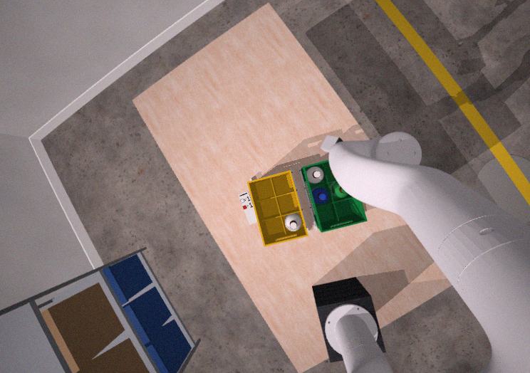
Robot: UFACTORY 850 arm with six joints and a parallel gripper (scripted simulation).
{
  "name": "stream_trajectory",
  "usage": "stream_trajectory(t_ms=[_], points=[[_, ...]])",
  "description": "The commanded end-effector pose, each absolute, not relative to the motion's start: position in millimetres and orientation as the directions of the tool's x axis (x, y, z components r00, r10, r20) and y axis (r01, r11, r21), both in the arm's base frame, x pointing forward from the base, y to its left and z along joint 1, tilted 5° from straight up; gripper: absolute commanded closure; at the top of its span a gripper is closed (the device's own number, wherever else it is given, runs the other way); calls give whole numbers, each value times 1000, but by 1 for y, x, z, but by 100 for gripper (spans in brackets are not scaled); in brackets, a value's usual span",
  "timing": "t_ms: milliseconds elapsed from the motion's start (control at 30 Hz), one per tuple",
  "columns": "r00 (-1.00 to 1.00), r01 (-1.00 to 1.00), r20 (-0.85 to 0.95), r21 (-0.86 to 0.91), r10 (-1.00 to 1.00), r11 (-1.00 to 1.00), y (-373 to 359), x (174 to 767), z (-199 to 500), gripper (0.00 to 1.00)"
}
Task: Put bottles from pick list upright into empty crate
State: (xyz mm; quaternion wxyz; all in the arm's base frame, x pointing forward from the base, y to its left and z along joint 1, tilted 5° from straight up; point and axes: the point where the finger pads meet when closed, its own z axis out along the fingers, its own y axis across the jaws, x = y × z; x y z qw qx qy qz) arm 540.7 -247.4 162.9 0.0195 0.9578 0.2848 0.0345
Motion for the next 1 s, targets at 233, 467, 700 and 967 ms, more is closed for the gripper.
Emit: stream_trajectory(t_ms=[233,467,700,967], points=[[835,544,57,59,547,-837,-248,541,170,100],[835,544,57,59,547,-837,-240,540,170,100],[835,544,57,59,547,-837,-226,538,170,100],[835,544,57,59,547,-837,-214,537,169,100]])
